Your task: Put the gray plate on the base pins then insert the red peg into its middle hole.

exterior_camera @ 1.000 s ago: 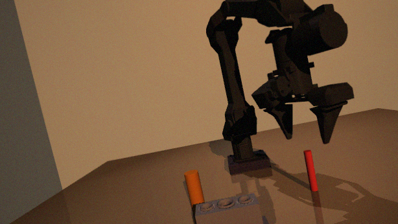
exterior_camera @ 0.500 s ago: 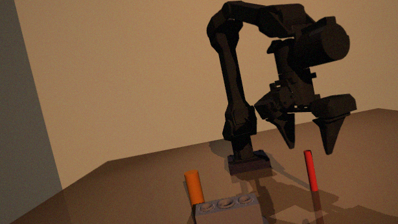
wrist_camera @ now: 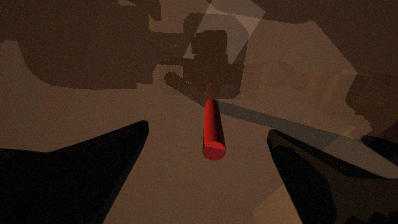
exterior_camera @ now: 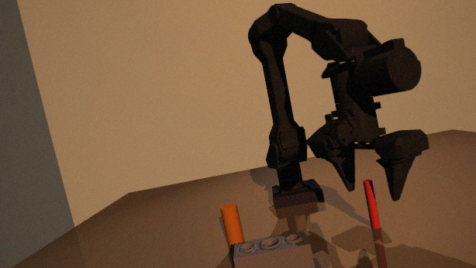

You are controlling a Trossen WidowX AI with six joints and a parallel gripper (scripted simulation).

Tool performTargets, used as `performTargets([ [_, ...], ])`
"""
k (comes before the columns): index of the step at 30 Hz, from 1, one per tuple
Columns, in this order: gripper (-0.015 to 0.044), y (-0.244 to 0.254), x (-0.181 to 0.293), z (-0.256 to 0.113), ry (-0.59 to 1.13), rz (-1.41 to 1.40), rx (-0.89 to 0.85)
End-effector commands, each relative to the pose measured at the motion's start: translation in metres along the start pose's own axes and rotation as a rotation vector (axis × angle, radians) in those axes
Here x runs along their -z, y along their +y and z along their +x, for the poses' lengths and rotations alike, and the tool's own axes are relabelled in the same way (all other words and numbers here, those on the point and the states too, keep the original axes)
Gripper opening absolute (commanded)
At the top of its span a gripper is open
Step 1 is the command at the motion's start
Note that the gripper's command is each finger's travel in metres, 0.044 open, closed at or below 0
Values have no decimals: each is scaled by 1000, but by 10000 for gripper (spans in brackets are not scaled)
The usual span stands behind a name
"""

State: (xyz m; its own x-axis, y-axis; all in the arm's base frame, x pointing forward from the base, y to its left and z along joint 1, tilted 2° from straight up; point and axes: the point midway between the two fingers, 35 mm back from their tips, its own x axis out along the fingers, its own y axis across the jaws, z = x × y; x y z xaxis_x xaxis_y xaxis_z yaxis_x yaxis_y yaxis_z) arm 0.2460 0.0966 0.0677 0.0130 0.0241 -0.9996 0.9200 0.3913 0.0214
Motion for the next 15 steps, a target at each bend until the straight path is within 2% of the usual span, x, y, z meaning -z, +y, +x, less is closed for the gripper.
performTargets([
  [1, 440, -3, 1, 10, 4, 4, 16],
  [6, 440, -4, 1, 15, 4, 4, 16],
  [15, 204, -4, 1, 15, 4, 4, 16],
])
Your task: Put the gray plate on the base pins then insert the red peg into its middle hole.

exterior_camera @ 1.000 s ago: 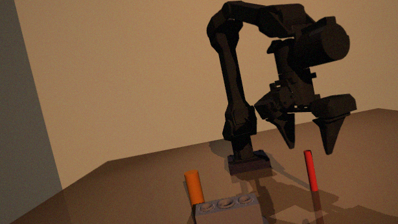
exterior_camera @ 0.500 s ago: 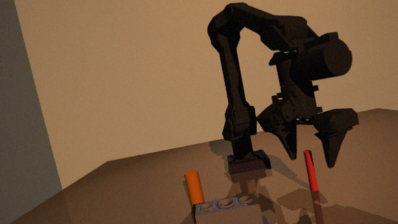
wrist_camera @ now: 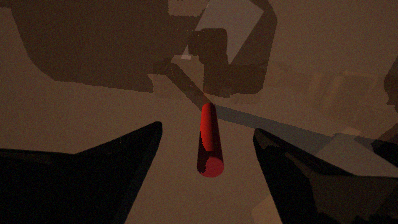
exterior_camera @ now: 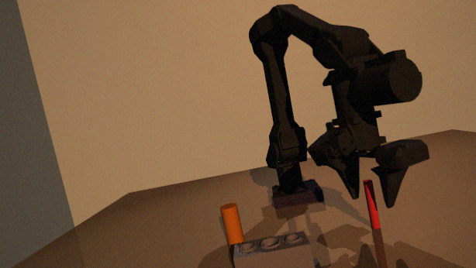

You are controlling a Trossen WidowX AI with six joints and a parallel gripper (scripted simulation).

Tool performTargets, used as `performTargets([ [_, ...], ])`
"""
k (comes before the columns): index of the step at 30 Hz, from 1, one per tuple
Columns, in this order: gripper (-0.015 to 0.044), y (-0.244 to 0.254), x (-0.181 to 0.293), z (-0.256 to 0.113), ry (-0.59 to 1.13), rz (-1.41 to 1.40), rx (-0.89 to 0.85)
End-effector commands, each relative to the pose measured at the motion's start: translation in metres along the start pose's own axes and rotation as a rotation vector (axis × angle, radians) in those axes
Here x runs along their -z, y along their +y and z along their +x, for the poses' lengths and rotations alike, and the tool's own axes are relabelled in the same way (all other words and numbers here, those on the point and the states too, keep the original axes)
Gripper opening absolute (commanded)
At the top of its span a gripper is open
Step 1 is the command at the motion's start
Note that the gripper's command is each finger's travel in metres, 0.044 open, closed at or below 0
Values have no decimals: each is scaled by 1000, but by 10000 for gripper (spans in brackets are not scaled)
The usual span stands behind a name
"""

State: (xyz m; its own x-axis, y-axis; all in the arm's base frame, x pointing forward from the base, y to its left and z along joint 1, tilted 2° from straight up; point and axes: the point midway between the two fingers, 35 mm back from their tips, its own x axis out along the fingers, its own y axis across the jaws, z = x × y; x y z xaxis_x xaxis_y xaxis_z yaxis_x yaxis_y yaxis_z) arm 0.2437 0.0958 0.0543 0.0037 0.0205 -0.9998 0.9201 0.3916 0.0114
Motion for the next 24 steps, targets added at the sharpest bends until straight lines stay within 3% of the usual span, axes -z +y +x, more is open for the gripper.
performTargets([
  [1, 177, -1, 1, 2, 3, 4, 6],
  [7, 20, -1, 1, 2, 3, 4, 6],
  [24, 0, 0, 0, -1, 3, 4, 6],
])
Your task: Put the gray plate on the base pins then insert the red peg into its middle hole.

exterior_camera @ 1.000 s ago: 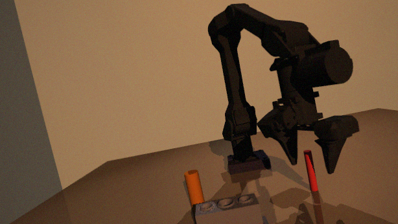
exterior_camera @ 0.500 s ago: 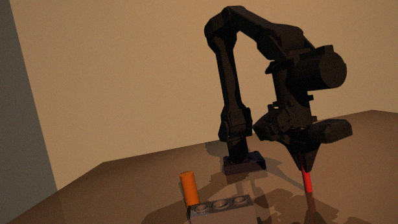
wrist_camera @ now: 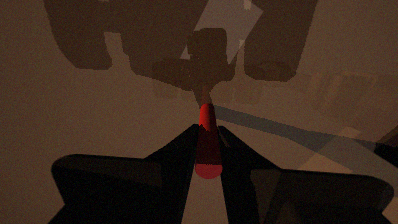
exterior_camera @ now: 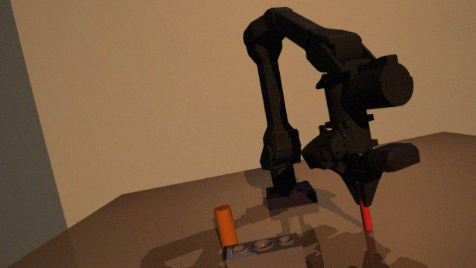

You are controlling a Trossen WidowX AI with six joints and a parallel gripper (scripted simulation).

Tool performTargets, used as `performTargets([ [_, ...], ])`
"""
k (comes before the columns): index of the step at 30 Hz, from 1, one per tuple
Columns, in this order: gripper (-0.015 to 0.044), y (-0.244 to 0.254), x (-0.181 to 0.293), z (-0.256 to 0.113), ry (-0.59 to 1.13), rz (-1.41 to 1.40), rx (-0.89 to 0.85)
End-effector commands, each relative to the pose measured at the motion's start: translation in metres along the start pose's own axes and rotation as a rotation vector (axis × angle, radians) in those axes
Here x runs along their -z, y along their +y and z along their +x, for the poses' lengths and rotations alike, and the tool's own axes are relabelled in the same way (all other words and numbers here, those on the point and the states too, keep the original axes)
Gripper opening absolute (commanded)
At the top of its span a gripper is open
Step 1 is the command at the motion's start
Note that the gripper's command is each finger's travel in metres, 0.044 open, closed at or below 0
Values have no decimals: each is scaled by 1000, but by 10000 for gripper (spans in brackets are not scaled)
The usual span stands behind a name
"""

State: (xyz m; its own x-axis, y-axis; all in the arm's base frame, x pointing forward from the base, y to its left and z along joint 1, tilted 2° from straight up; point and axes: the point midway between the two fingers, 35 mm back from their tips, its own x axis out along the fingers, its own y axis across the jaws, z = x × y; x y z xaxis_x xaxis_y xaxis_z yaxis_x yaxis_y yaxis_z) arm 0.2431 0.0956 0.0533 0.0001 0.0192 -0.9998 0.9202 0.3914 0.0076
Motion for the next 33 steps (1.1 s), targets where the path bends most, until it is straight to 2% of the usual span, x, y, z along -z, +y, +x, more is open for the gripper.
performTargets([
  [1, 0, 1, 0, -4, 3, 4, 2],
  [25, 0, 8, 0, -80, 3, 4, 1],
  [26, 0, 8, -1, -70, 0, 7, 7],
  [33, 0, 14, -13, -71, 0, 7, 5],
])
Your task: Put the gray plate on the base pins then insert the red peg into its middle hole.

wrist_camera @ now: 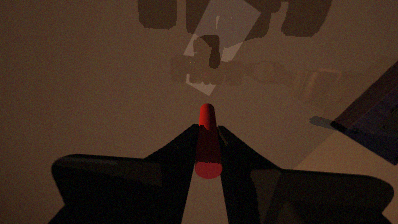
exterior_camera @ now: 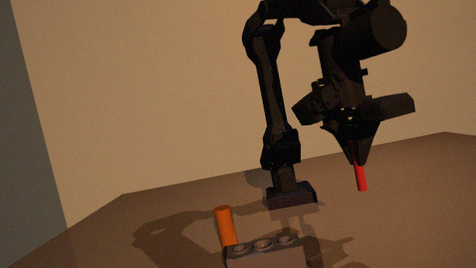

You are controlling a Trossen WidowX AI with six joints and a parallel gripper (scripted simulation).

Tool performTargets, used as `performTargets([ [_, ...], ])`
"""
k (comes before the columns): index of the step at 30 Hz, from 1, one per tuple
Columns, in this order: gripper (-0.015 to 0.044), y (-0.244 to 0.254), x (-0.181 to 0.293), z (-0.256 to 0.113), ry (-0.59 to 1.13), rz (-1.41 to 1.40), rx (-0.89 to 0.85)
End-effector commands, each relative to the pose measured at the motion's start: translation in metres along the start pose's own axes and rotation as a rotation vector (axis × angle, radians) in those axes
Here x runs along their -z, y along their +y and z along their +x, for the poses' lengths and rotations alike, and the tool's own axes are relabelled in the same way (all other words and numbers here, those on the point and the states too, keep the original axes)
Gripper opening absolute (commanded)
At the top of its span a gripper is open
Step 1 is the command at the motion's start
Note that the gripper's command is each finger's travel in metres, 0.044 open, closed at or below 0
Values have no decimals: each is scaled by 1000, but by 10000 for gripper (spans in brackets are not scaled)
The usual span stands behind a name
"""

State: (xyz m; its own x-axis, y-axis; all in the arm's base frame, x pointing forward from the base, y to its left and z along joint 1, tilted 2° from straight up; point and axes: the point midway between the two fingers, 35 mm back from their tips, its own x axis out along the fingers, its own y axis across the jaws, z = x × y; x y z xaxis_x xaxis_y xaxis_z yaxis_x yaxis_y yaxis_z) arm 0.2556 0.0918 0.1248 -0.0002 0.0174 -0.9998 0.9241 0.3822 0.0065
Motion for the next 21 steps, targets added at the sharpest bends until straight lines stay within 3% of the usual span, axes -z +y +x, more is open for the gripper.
performTargets([
  [1, 0, 4, -8, 1, 1, -3, 4],
  [21, 0, 21, -64, -3, -9, 2, 3],
])
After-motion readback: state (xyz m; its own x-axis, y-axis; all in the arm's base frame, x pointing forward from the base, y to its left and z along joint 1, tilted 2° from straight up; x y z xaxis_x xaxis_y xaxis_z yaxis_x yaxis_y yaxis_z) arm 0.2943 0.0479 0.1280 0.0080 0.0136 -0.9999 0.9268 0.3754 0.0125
